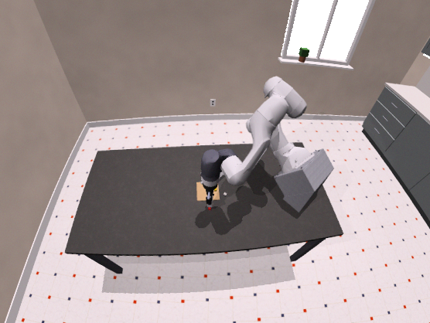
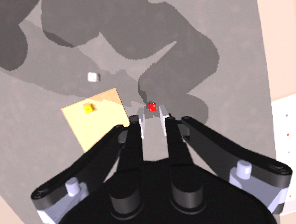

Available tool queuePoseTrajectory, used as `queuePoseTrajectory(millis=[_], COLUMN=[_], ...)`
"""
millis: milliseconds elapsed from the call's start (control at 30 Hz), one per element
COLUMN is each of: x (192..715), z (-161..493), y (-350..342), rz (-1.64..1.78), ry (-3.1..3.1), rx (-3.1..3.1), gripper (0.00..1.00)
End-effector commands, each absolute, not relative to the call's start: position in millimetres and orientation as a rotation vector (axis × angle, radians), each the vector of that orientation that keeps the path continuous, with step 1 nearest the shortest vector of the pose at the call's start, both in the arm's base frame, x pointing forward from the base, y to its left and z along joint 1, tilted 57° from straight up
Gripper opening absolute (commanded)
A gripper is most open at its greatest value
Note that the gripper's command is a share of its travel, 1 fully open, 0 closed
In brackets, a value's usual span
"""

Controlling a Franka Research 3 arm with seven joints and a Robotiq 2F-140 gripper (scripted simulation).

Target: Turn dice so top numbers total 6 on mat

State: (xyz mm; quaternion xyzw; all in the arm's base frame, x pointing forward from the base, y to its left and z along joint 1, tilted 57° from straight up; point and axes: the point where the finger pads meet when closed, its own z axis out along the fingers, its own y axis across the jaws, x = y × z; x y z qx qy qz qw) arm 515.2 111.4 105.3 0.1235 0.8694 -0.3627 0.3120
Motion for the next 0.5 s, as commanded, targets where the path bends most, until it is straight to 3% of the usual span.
queuePoseTrajectory(millis=[0,467], x=[519,528], z=[103,93], y=[109,95], rz=[-0.952,-0.952], ry=[2.291,2.291], rx=[0.323,0.323], gripper=[0.19,0.19])
